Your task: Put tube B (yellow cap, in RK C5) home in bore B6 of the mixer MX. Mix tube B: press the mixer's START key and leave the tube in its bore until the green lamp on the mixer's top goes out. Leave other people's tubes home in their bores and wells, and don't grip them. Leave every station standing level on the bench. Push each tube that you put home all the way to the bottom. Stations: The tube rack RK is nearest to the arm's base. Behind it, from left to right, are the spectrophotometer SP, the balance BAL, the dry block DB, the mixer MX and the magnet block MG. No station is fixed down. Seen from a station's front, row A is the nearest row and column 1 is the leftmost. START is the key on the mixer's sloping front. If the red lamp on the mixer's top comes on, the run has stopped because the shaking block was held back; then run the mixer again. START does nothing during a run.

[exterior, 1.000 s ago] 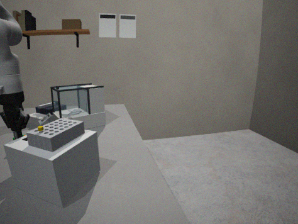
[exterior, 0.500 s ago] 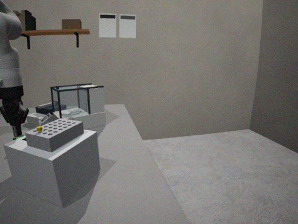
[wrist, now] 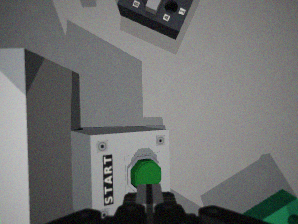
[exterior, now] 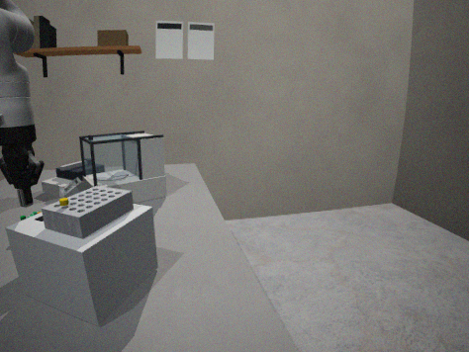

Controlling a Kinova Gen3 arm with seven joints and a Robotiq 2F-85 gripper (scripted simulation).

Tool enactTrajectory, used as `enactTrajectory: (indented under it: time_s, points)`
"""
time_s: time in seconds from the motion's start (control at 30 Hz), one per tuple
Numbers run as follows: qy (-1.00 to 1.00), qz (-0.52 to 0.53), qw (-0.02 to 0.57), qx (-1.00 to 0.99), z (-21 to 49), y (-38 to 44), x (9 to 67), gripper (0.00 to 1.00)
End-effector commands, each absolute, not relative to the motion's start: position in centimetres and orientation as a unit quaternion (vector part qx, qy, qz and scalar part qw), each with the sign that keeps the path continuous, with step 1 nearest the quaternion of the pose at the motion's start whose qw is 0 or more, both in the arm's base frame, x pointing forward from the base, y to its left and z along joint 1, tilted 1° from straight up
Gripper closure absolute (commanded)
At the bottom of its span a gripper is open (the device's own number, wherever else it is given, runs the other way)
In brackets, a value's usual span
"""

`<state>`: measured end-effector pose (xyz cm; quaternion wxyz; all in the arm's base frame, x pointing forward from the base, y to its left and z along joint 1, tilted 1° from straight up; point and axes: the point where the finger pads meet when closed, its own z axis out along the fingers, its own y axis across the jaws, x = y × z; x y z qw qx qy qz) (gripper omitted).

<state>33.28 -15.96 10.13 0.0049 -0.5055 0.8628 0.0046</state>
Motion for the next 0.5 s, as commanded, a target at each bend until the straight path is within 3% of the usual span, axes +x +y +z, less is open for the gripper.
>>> enactTrajectory:
  time_s: [0.0,0.47]
  points:
    - [0.863,0.004,0.005,-0.505,10.5,-16.0,33.3,0.9]
    - [0.863,0.004,0.005,-0.505,12.2,-16.0,33.3,0.9]
